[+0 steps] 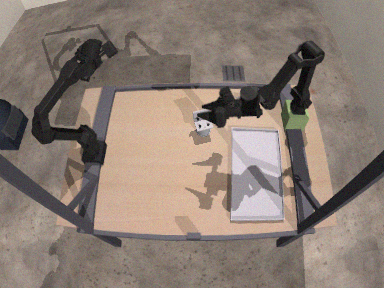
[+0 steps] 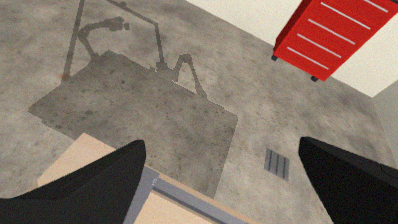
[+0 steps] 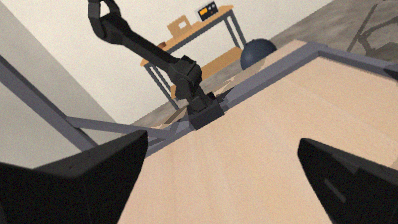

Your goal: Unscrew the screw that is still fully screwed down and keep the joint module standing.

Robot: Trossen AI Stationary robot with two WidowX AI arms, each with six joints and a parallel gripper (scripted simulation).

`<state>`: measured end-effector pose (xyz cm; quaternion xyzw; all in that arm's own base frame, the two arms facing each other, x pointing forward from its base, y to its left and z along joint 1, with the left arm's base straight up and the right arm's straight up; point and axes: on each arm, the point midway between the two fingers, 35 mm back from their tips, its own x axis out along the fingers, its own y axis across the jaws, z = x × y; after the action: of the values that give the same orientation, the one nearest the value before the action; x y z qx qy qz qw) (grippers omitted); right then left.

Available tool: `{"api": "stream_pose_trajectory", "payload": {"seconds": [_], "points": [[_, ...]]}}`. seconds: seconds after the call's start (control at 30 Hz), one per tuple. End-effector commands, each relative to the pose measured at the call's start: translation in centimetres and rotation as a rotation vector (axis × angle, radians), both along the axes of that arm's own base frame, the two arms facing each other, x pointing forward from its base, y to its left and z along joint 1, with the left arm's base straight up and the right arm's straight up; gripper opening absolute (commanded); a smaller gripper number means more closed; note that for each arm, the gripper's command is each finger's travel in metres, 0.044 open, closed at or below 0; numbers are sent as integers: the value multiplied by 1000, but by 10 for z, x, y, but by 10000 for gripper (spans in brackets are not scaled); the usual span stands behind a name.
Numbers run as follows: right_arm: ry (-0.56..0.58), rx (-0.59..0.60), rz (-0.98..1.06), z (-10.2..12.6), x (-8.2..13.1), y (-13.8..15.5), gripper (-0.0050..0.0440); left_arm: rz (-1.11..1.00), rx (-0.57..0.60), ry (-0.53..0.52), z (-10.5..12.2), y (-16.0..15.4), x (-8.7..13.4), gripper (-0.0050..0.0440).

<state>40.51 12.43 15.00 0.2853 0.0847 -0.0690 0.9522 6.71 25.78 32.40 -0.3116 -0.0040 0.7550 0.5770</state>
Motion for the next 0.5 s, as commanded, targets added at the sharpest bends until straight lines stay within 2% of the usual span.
{"api": "stream_pose_trajectory", "payload": {"seconds": [0.0, 0.13, 0.17, 0.3, 0.47], "points": [[-40, -48, 83, 33, -12, 4, 400, -81, 43, 0, 2, 2, 10, 400], [-83, -131, 189, 64, -28, 9, 400, -181, 84, 15, -1, 8, 25, 400], [-117, -142, 213, 83, -29, 12, 400, -205, 94, 18, -2, 10, 28, 400], [-160, -226, 317, 116, -45, 17, 400, -308, 135, 33, -5, 16, 43, 400], [-160, -226, 317, 116, -45, 17, 400, -308, 135, 33, -5, 16, 43, 400]]}}
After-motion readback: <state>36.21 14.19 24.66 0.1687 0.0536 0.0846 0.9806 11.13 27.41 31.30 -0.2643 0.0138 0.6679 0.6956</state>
